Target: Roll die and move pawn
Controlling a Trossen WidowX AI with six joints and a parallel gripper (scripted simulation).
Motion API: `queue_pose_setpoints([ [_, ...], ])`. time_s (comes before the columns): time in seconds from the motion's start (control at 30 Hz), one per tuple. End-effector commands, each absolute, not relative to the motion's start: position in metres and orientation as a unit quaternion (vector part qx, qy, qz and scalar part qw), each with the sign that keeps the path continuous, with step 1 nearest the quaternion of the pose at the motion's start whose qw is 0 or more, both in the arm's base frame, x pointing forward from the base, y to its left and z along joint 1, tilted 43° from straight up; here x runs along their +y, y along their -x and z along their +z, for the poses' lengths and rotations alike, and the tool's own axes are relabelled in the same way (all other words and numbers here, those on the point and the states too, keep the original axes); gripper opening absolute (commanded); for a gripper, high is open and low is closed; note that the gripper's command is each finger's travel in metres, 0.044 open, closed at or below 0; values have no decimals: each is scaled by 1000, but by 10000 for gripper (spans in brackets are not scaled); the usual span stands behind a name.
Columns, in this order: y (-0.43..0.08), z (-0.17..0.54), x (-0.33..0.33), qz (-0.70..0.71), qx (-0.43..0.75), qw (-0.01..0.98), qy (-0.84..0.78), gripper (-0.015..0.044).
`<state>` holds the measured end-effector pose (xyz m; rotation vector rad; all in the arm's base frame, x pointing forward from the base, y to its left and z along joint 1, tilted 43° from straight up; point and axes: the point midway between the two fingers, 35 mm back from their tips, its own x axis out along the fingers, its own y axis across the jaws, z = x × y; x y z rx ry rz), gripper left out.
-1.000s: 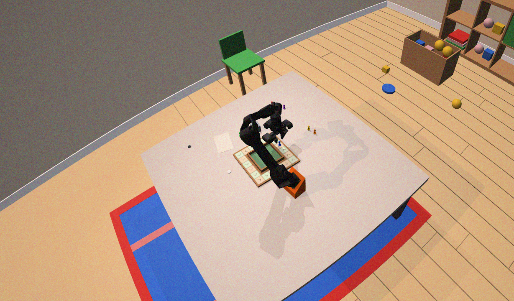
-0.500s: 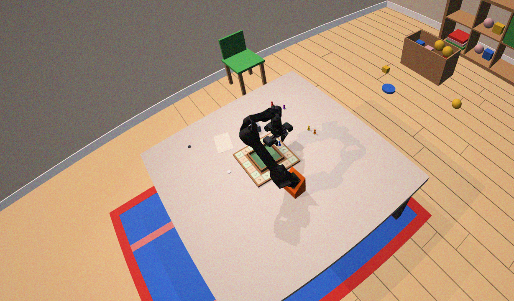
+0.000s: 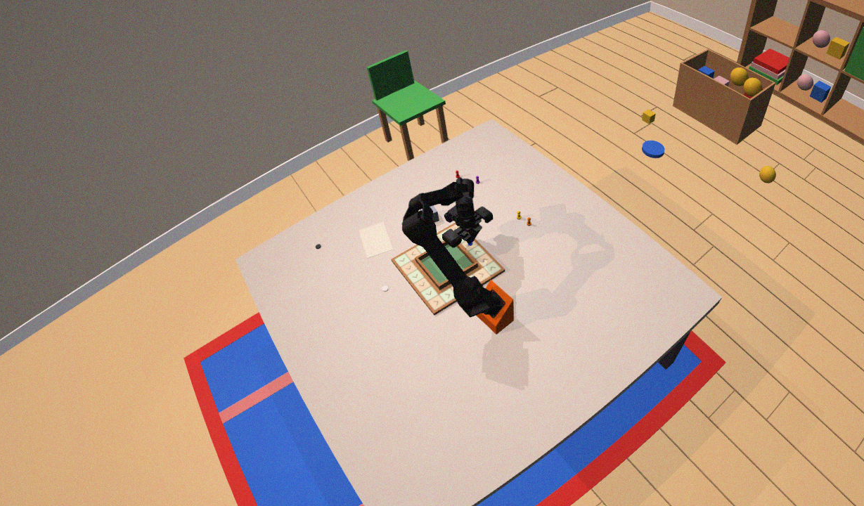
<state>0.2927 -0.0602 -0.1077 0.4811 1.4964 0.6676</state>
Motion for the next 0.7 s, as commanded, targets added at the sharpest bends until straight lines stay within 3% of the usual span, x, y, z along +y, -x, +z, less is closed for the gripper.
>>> queue_pose_setpoints([
  [0.0, -295, -103, -66, 293, 660, 657, -216, 0],
  [0.67, -304, -19, -145, 292, 661, 657, -214, 0],
])
